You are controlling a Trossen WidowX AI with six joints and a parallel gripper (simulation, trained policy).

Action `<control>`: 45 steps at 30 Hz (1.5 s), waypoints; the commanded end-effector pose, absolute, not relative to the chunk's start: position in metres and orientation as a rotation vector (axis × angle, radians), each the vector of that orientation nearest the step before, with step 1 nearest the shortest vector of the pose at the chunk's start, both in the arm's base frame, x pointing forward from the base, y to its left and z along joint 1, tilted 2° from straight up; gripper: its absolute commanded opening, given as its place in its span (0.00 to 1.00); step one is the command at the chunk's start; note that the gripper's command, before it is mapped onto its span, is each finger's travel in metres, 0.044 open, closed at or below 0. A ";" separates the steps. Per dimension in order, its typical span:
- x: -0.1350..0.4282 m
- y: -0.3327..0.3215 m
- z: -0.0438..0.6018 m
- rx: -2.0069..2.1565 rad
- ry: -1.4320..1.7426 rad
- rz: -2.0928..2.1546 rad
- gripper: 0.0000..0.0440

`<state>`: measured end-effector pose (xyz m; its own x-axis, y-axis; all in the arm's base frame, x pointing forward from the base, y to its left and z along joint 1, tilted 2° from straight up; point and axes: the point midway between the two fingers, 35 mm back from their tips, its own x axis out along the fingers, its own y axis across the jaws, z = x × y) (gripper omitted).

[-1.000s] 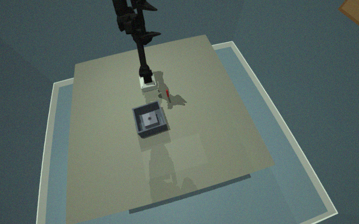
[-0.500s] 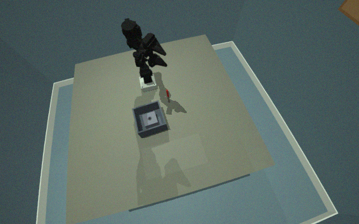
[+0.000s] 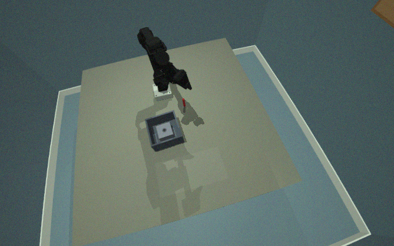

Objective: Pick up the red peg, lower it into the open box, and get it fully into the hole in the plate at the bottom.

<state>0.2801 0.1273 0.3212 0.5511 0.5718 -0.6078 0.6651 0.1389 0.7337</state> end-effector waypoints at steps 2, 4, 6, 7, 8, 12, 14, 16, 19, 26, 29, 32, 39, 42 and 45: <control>0.266 0.133 0.281 1.432 1.198 -0.237 1.00; 0.259 0.134 0.266 1.383 1.238 -0.292 1.00; 0.251 0.136 0.251 1.331 1.275 -0.344 1.00; 0.247 0.136 0.244 1.303 1.294 -0.369 1.00; 0.242 0.137 0.238 1.274 1.312 -0.392 1.00; 0.224 0.138 0.212 1.150 1.381 -0.478 1.00; 0.215 0.138 0.201 1.085 1.414 -0.516 1.00; 0.206 0.138 0.189 1.017 1.445 -0.551 1.00; 0.192 0.138 0.172 0.912 1.489 -0.600 1.00; 0.168 0.137 0.133 0.699 1.556 -0.686 1.00; 0.164 0.137 0.117 0.639 1.565 -0.703 1.00; 0.162 0.138 0.102 0.595 1.564 -0.708 1.00; 0.163 0.141 0.067 0.530 1.538 -0.691 1.00; 0.164 0.141 0.052 0.513 1.520 -0.676 1.00; 0.166 0.141 0.038 0.500 1.503 -0.659 1.00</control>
<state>0.1662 0.1427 0.0514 -0.0605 -0.0747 -0.9954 0.6863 0.7210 -0.0958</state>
